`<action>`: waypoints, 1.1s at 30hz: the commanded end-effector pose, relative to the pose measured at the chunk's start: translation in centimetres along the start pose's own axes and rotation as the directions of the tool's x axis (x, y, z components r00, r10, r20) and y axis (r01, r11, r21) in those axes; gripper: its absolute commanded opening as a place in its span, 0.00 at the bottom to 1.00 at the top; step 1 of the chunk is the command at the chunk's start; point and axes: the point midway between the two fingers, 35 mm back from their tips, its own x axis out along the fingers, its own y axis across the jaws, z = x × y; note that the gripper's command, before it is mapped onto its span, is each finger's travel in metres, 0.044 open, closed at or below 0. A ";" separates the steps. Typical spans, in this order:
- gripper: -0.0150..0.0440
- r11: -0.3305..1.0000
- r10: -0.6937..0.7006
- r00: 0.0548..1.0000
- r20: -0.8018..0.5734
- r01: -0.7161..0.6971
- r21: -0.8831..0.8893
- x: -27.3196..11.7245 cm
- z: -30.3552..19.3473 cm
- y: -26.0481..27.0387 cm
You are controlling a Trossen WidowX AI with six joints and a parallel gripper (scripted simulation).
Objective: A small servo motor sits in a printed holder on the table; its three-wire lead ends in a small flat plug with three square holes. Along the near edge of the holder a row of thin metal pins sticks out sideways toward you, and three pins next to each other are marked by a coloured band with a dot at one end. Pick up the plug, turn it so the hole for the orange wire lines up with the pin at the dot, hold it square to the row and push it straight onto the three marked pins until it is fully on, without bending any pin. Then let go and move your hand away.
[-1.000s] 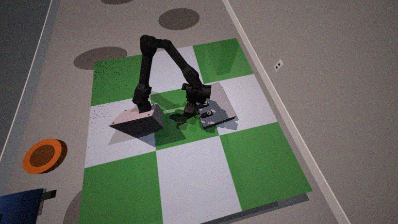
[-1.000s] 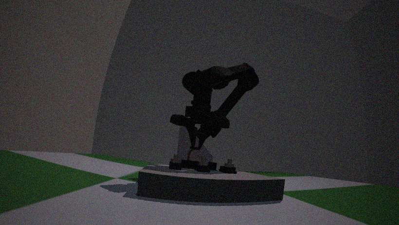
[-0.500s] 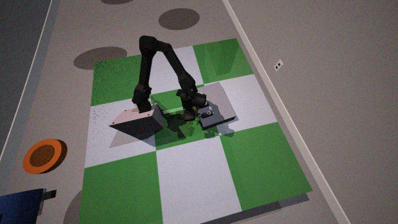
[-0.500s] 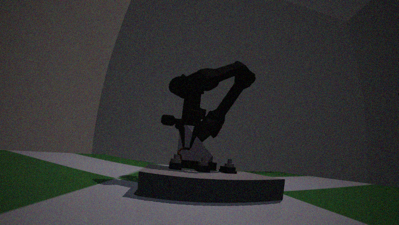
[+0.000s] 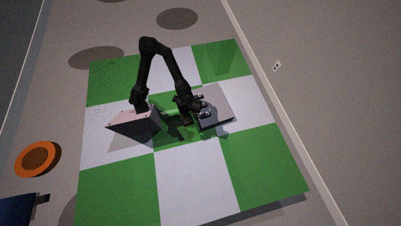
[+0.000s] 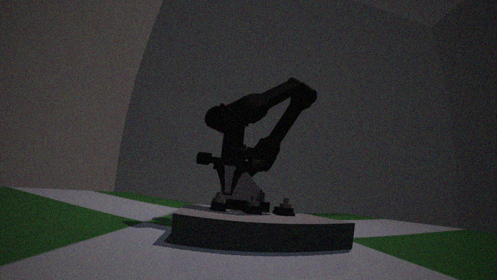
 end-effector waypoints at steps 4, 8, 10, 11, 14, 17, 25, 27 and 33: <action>0.25 1.000 0.010 1.000 -0.004 -0.010 0.005 1.7 -0.4 0.1; 0.25 1.000 0.010 1.000 -0.003 -0.010 0.005 1.7 0.3 0.1; 0.25 1.000 0.010 1.000 -0.003 -0.010 0.005 1.6 0.9 0.1; 0.25 1.000 0.010 1.000 -0.003 -0.010 0.004 1.5 1.4 0.2; 0.25 1.000 0.010 1.000 -0.003 -0.010 0.004 1.3 2.7 0.3; 0.25 1.000 0.010 1.000 -0.003 -0.010 0.004 1.3 2.9 0.4; 0.25 1.000 0.010 1.000 -0.002 -0.010 0.004 1.3 3.5 0.3; 0.25 1.000 0.010 1.000 -0.002 -0.010 0.004 1.3 3.5 0.2; 0.25 1.000 0.010 1.000 -0.002 -0.010 0.004 1.4 3.6 0.2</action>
